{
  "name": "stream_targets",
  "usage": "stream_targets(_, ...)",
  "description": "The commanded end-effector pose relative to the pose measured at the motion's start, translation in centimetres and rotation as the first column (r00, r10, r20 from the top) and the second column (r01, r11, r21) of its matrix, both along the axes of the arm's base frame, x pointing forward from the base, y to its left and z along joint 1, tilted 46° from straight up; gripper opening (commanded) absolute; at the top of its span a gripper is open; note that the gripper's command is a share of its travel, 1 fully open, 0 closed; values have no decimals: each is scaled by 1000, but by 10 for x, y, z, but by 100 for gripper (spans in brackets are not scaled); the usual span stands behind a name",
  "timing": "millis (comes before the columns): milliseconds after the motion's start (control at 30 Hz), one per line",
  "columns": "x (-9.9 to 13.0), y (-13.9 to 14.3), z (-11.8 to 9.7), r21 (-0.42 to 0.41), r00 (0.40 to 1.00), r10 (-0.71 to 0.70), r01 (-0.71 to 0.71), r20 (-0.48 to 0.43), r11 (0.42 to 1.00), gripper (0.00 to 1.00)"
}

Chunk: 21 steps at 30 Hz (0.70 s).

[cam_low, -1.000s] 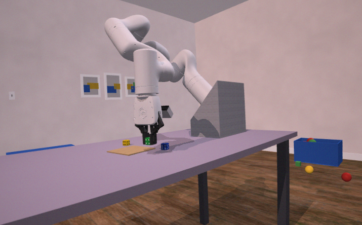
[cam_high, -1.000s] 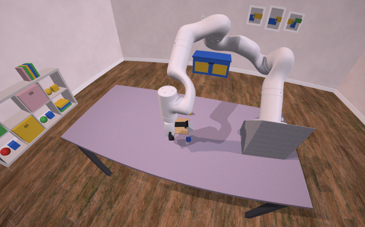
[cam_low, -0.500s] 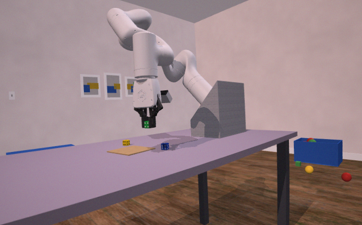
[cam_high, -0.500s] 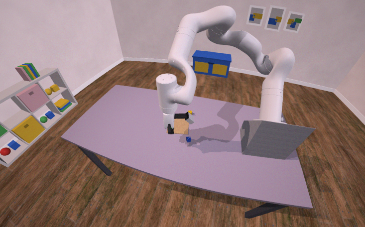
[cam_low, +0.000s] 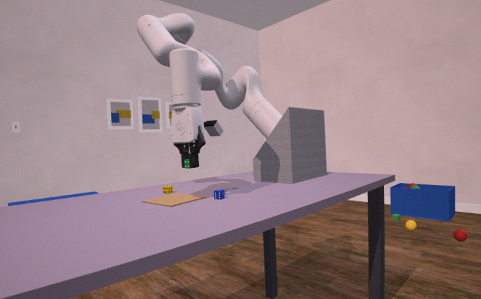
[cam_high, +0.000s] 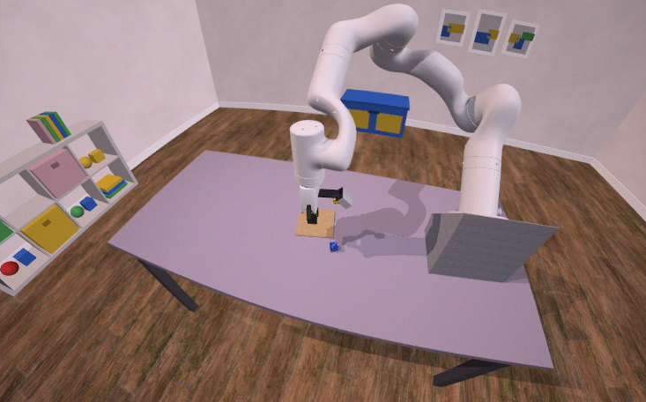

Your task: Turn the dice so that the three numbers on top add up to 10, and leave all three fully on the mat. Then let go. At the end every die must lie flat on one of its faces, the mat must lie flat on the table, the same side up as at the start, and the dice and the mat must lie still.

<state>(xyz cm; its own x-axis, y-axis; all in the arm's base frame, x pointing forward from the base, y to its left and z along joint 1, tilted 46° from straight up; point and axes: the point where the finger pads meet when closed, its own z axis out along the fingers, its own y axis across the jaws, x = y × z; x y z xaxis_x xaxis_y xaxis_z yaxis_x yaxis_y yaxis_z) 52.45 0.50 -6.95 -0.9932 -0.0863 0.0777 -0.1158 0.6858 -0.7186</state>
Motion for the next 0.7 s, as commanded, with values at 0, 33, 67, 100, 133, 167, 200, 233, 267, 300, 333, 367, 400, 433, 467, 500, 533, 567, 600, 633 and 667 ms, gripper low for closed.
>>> stream_targets(0, -18, -31, 37, 11, 995, -59, 59, 82, 998, 21)
stream_targets(33, -18, -31, 37, 11, 995, -59, 59, 82, 998, 21)
stream_targets(67, -27, -43, 49, 14, 990, -86, 85, 109, 996, 21)
stream_targets(100, -27, -43, 49, 14, 990, -86, 85, 109, 996, 21)
stream_targets(133, -32, -48, 55, 16, 988, -99, 97, 121, 995, 21)
stream_targets(167, -33, -49, 56, 17, 987, -101, 99, 124, 995, 21)
stream_targets(200, -33, -49, 56, 17, 987, -101, 99, 124, 995, 21)
stream_targets(233, -33, -49, 56, 17, 987, -101, 99, 124, 995, 21)
stream_targets(267, -33, -49, 56, 17, 987, -101, 99, 124, 995, 21)
stream_targets(300, -33, -49, 56, 17, 987, -101, 99, 124, 995, 21)
stream_targets(333, -33, -49, 56, 17, 987, -101, 99, 124, 995, 21)
stream_targets(367, -33, -49, 56, 17, 987, -101, 99, 124, 995, 21)
stream_targets(400, -33, -49, 56, 17, 987, -101, 99, 124, 995, 21)
stream_targets(433, -33, -49, 56, 17, 987, -101, 99, 124, 995, 21)
stream_targets(467, -33, -49, 56, 17, 987, -101, 99, 124, 995, 21)
stream_targets(500, -33, -49, 56, 17, 987, -101, 99, 124, 995, 21)
stream_targets(533, -33, -49, 56, 17, 987, -101, 99, 124, 995, 21)
stream_targets(567, -33, -49, 56, 17, 987, -101, 99, 124, 995, 21)
stream_targets(600, -33, -49, 56, 17, 987, -101, 99, 124, 995, 21)
stream_targets(633, -33, -50, 56, 17, 987, -101, 99, 124, 995, 21)
stream_targets(667, -33, -50, 55, 17, 987, -101, 99, 123, 995, 21)
